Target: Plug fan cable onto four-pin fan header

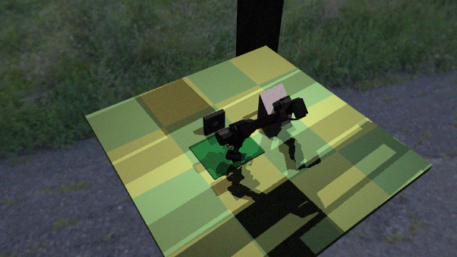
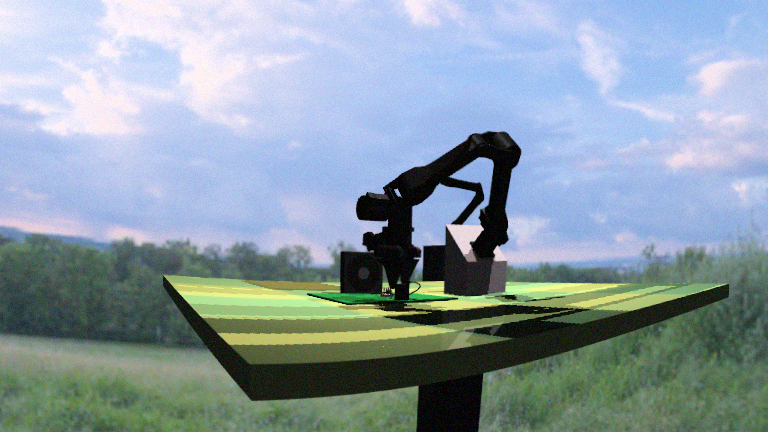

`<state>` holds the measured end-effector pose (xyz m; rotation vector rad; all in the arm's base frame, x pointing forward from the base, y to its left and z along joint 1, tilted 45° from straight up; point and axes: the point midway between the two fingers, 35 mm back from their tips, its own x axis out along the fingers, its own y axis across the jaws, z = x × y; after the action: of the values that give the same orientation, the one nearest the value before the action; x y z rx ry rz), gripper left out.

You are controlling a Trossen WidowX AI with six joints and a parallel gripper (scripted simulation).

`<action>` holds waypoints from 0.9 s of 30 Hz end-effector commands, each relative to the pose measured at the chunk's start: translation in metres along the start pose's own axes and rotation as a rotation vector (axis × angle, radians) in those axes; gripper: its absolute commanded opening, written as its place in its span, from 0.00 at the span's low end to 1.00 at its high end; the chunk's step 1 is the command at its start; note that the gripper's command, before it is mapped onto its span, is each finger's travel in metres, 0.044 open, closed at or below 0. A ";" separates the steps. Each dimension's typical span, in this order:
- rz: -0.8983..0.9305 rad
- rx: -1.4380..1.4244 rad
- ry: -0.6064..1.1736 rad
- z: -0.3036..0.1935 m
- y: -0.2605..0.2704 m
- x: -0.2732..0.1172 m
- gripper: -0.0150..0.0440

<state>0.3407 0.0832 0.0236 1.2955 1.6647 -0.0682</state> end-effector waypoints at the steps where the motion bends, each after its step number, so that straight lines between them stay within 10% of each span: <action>1: 0.002 0.012 0.008 -0.001 -0.002 0.008 1.00; 12: 0.002 0.012 0.009 -0.002 -0.002 0.019 1.00; 27: -0.001 0.001 0.004 -0.001 -0.001 0.017 0.33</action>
<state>0.3398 0.0956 0.0116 1.2970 1.6694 -0.0685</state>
